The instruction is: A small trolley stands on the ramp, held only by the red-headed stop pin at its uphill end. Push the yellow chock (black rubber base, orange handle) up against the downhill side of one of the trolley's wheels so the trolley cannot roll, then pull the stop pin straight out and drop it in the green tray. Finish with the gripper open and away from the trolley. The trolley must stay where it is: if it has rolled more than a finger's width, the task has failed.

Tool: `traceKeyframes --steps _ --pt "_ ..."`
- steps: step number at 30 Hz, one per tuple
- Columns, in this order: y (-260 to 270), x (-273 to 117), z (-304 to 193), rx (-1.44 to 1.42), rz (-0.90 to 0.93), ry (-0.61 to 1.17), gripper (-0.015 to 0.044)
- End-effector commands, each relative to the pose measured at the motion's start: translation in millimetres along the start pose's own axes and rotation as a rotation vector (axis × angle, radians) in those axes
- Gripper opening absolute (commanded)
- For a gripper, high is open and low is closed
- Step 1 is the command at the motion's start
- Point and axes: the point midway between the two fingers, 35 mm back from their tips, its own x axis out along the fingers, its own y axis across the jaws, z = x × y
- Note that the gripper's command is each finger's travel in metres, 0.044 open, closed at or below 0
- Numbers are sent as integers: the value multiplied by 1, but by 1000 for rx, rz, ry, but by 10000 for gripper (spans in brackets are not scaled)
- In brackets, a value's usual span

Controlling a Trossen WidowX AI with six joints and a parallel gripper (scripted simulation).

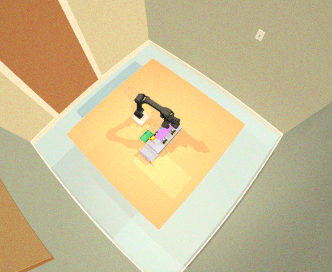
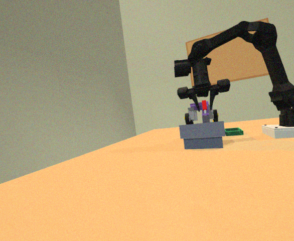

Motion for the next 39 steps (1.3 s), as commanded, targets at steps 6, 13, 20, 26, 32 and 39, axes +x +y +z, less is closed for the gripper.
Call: traceKeyframes --steps 6,13,20,26,32,39 --pt "0 0 0 0 1 0 45" --pt "0 -1 0 0 1 0 0" --pt "0 -6 -1 5 -1 5 0" --pt "-2 -9 -1 6 -1 6 0" --pt "-2 -13 -1 6 -1 6 0" --pt "-2 -17 -1 6 -1 6 0"
